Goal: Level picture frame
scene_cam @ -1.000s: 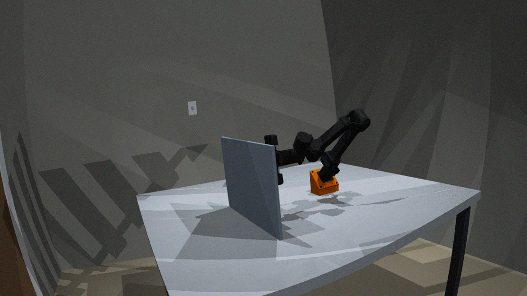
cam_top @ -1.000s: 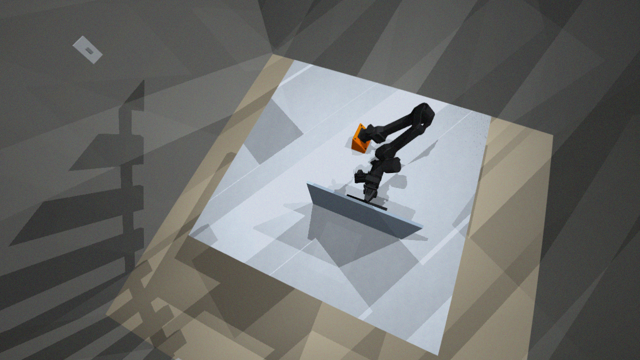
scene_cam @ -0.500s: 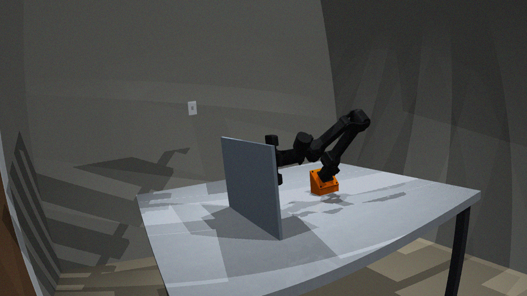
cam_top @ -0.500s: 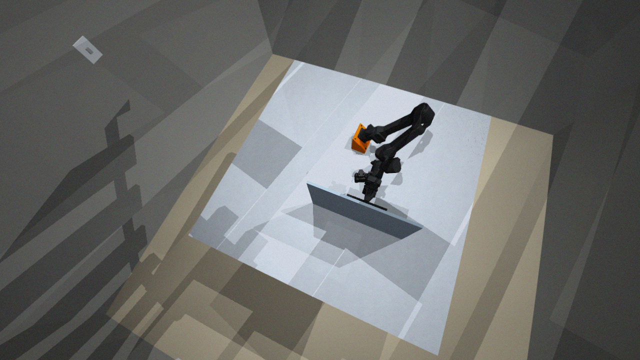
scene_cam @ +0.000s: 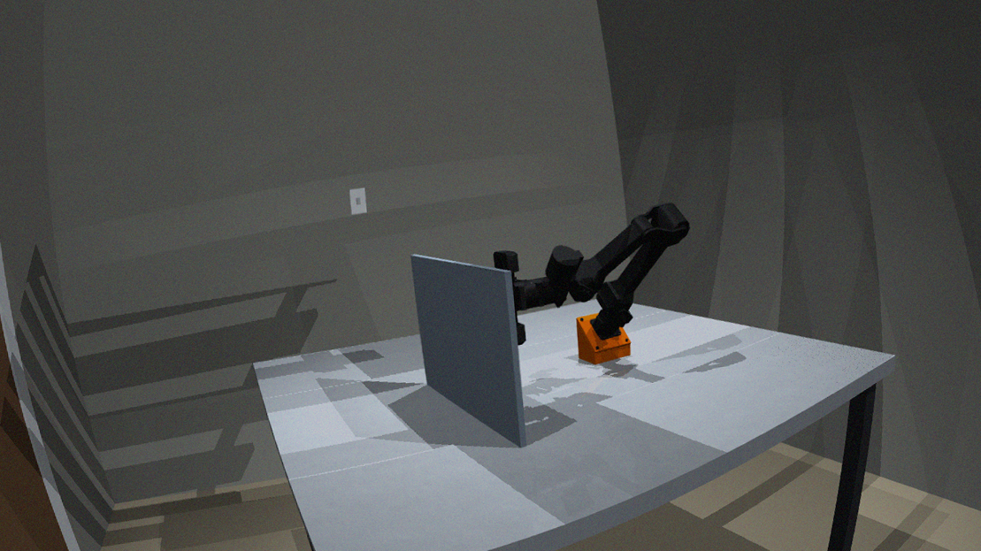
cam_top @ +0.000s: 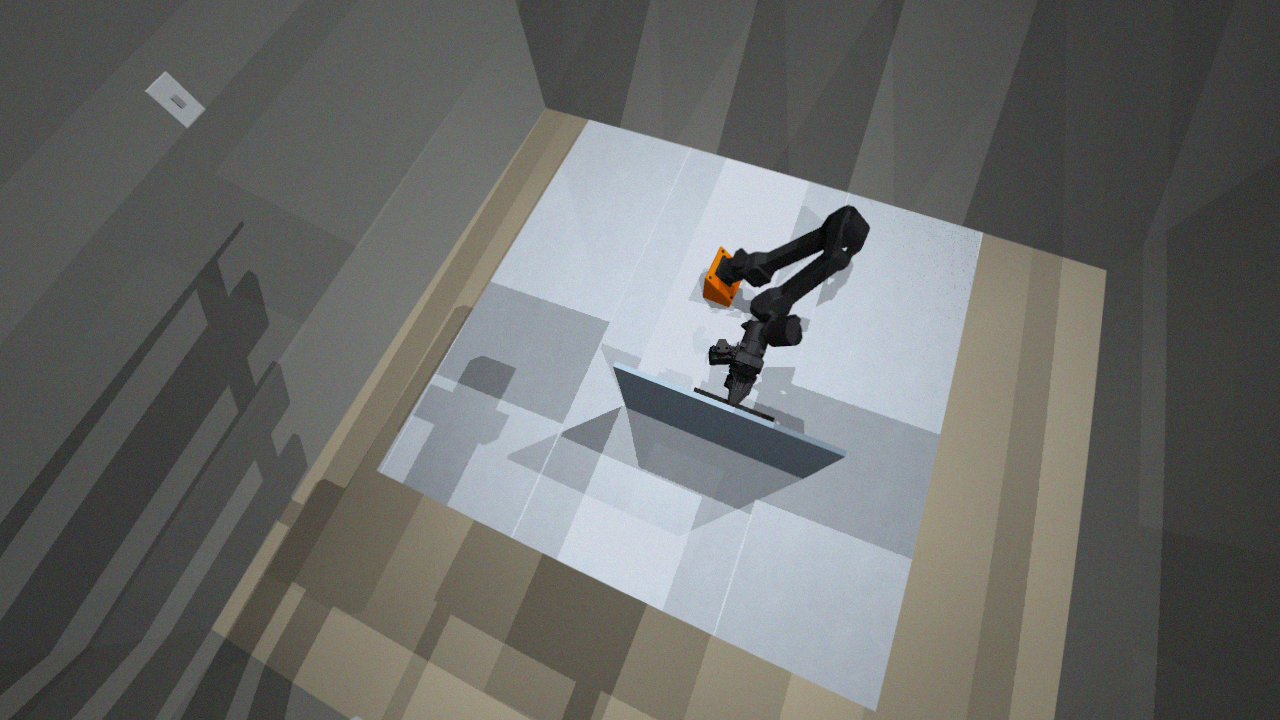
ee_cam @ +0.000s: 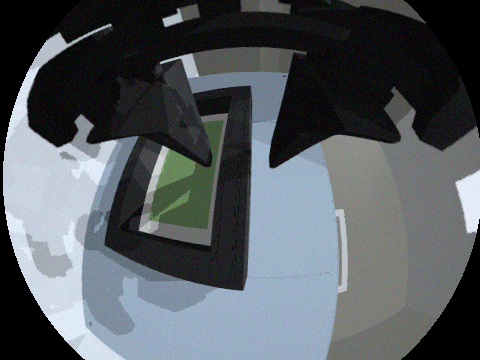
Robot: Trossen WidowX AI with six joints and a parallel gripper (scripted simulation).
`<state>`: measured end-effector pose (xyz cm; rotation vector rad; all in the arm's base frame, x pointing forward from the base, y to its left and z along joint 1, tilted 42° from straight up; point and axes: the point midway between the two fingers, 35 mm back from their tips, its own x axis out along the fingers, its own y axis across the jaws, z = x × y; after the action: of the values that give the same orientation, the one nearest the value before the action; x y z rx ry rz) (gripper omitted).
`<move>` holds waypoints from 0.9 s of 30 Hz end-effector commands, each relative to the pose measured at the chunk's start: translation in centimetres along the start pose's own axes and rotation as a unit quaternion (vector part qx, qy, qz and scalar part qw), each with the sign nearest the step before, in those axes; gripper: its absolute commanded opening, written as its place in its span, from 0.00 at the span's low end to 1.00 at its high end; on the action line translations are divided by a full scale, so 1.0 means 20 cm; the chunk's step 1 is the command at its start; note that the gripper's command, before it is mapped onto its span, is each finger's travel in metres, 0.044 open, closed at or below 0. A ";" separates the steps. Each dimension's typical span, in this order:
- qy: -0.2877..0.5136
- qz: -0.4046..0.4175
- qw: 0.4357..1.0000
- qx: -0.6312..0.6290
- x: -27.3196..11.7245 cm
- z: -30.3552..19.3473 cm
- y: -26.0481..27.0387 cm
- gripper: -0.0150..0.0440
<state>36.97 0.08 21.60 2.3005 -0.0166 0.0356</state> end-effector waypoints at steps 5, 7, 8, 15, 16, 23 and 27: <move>0.000 0.001 1.000 0.019 -0.14 -0.03 0.02 0.69; 0.000 0.002 1.000 0.029 -0.21 -0.03 0.03 0.69; -0.001 0.002 0.999 0.034 -0.25 -0.04 0.03 0.69; -0.001 0.004 0.998 0.068 -0.48 -0.01 -0.01 0.69; -0.001 0.004 0.997 0.071 -0.50 0.00 -0.01 0.69; 0.003 0.006 0.995 0.097 -0.50 0.01 0.07 0.69; 0.001 0.005 0.988 0.151 -0.56 0.05 0.18 0.69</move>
<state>26.55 -1.79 22.18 2.5342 -0.0207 0.0364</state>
